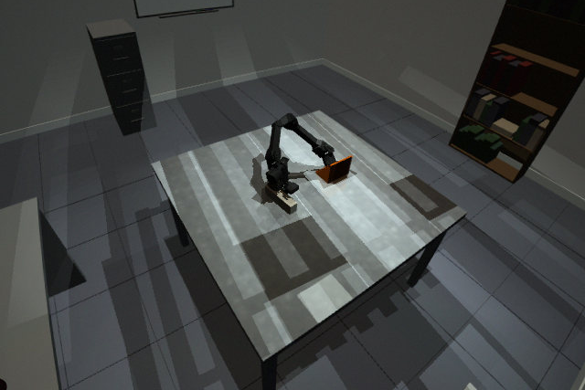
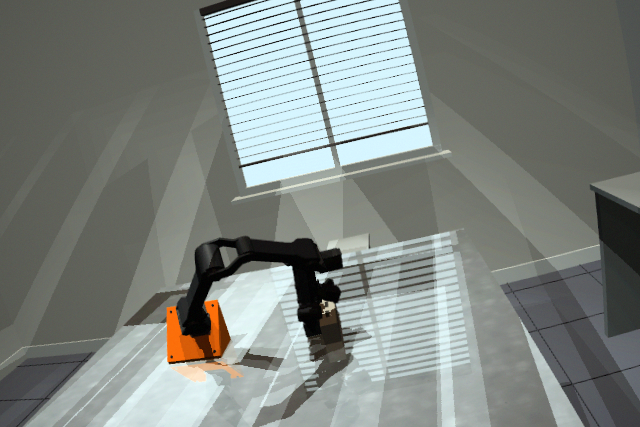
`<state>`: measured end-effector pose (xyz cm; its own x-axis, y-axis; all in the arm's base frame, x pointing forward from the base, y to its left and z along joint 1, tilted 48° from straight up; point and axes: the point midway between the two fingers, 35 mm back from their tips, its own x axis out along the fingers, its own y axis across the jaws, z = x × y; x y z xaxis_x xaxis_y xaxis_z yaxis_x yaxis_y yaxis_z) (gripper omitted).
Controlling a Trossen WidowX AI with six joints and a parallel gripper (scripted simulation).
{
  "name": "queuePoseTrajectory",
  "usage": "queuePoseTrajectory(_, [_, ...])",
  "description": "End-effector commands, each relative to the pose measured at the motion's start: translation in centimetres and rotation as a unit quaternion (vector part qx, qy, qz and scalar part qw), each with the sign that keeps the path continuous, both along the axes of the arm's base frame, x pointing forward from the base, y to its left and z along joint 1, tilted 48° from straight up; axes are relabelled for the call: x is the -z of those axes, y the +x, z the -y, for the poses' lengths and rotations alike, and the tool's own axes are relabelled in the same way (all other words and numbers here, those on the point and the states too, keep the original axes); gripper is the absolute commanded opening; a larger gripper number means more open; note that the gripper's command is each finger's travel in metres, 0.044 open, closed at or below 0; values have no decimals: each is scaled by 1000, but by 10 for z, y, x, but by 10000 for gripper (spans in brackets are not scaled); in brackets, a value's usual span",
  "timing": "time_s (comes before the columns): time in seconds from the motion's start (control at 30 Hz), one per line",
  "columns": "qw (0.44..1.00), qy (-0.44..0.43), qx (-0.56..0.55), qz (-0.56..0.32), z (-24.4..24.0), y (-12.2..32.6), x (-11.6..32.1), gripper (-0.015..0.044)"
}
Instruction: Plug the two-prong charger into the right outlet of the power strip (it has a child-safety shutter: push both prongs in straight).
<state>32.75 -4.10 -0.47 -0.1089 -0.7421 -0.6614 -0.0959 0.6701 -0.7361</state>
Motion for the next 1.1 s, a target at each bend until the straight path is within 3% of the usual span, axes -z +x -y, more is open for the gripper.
queuePoseTrajectory(0.0, [1000,-1,-3,16,-2,8,-3,0])
queuePoseTrajectory(0.57, [1000,0,0,0,0,0,0,0])
queuePoseTrajectory(1.07, [1000,0,0,0,0,0,0,394])
